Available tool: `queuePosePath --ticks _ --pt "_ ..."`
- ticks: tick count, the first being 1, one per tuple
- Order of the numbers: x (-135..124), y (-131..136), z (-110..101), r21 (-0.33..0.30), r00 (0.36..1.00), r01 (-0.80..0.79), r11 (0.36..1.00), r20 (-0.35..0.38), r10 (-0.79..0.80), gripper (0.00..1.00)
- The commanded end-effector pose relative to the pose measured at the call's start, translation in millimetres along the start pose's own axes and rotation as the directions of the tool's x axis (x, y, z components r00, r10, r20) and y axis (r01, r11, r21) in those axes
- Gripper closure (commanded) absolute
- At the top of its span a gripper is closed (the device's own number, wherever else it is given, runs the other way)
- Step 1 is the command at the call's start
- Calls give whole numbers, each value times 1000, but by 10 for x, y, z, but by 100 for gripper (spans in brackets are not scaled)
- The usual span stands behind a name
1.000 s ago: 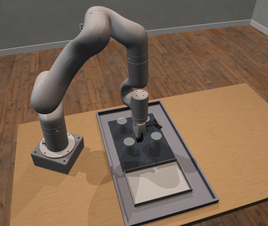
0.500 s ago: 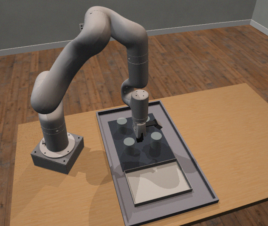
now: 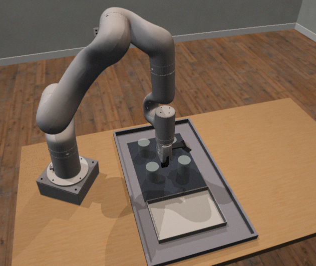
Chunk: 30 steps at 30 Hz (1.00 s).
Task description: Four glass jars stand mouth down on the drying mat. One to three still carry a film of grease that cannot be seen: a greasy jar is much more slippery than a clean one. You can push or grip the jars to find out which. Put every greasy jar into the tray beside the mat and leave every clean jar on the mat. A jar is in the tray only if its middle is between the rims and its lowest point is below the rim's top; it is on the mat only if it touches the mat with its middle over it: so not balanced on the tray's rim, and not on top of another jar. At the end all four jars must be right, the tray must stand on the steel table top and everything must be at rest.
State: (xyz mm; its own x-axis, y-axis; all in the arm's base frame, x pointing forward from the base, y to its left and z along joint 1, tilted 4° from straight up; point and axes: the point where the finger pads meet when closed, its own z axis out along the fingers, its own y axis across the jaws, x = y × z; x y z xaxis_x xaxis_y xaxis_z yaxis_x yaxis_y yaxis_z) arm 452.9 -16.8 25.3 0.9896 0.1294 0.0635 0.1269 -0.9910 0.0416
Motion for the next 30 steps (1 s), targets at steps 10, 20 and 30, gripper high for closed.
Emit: queuePosePath --ticks 10,20,30 --pt "8 1 -5 0 1000 0 1000 -1 0 100" --pt "8 1 -158 0 1000 0 1000 -1 0 100" --pt "7 1 -769 0 1000 0 1000 -1 0 100"
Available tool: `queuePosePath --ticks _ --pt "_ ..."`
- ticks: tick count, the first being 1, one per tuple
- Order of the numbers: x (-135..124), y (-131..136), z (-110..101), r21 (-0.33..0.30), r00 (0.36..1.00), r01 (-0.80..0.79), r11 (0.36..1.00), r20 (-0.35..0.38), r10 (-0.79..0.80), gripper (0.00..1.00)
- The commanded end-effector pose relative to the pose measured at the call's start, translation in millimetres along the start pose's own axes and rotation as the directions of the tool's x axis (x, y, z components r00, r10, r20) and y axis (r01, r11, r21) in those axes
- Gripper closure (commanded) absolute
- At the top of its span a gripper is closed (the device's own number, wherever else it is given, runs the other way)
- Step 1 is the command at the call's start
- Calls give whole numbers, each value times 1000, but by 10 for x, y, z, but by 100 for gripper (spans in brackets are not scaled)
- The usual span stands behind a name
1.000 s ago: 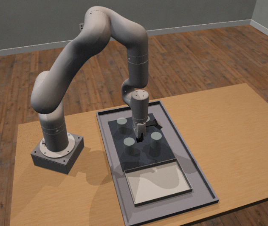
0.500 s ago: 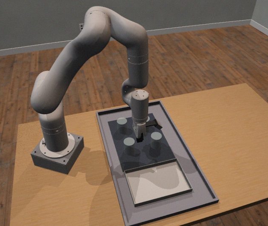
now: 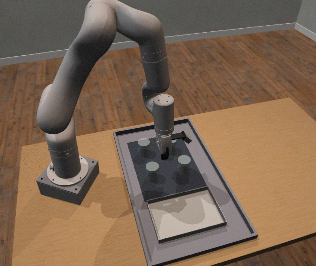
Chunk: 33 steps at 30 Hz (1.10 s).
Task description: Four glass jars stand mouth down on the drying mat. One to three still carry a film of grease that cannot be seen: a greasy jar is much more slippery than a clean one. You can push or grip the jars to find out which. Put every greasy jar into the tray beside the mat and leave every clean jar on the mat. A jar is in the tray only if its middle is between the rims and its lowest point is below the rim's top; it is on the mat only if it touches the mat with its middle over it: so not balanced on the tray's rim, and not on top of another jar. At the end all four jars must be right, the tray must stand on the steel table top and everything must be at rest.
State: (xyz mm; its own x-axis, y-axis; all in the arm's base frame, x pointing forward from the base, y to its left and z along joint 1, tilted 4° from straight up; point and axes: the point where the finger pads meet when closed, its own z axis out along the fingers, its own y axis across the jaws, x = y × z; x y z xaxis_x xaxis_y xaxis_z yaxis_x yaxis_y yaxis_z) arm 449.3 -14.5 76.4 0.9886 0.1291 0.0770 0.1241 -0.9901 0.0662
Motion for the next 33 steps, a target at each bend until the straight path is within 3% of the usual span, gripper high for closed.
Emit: queuePosePath --ticks 1,12,14,26,33 --pt "11 14 -255 25 1000 1 1000 12 -1 100" --pt "17 -783 -275 25 1000 1 1000 12 -1 100" --pt "17 -783 -275 25 1000 1 1000 12 -1 100" --pt "24 -1738 -299 25 1000 1 1000 12 -1 100" --pt "23 -1742 -156 25 1000 1 1000 12 -1 100"
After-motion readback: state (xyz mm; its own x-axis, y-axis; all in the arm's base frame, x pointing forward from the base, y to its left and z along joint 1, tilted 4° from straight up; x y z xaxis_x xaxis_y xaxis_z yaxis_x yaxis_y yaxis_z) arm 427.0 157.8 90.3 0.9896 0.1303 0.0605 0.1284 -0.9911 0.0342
